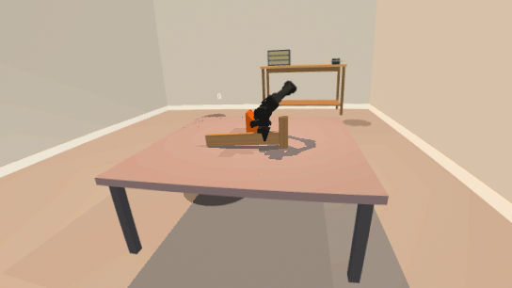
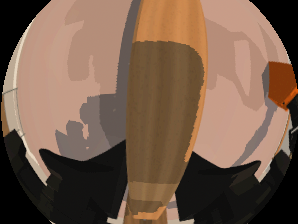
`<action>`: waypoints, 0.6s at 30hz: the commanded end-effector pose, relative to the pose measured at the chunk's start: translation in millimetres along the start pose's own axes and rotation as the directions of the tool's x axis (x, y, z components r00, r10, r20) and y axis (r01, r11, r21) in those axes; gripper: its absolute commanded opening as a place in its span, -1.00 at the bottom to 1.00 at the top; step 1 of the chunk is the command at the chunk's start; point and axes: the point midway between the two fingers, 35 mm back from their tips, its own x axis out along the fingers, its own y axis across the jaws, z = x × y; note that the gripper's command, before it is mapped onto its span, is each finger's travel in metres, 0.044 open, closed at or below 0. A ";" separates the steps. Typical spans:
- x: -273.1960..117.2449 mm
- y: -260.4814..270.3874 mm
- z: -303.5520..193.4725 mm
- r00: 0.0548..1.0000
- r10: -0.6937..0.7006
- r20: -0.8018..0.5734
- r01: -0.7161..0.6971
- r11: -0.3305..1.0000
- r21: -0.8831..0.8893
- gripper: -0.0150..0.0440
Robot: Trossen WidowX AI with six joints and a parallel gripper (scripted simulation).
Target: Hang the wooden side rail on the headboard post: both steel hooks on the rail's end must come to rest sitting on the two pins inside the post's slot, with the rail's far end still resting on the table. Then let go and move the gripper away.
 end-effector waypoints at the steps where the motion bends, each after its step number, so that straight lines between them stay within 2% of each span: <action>1: 0.0 0.0 0.0 1.000 0.000 0.000 0.000 1.000 0.000 -0.40; 13: -1.6 0.1 0.1 1.000 0.000 0.000 0.000 1.000 0.000 0.67; 17: -24.0 0.5 0.6 1.000 0.004 -0.001 -0.004 1.000 0.001 1.00; 18: -32.2 0.2 0.6 1.000 0.005 -0.001 -0.005 1.000 0.001 1.00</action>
